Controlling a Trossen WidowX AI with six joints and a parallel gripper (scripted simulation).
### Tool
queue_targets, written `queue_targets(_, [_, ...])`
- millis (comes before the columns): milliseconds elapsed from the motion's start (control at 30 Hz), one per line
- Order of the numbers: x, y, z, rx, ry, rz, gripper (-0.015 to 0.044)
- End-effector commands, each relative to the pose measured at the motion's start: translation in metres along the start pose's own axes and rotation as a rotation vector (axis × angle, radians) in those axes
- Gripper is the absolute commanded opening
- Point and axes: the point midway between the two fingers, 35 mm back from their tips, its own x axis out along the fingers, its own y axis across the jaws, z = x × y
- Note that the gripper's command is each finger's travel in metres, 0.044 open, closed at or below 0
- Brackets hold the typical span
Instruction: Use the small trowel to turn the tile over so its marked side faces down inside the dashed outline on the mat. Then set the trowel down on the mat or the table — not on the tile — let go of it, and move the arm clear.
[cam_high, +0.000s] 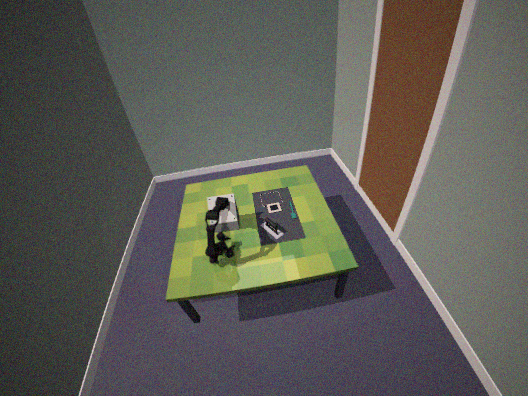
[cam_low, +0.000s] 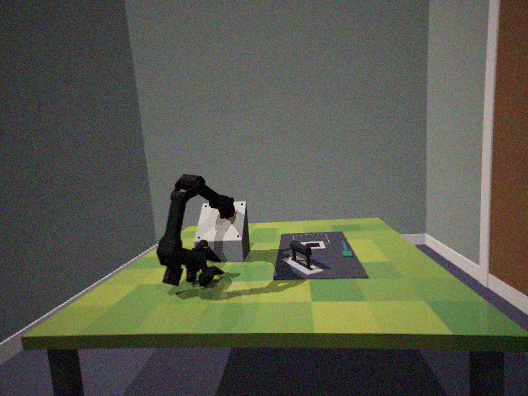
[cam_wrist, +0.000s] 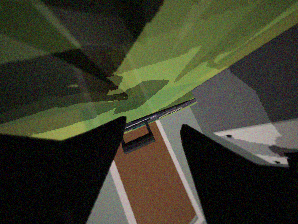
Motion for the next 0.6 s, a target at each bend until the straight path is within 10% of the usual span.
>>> queue_targets(0, [0.010, 0.004, -0.009, -0.077, -0.043, -0.046, 0.0270])
queue_targets(567, [0.076, 0.013, -0.049, -0.510, -0.277, -0.343, 0.0270])
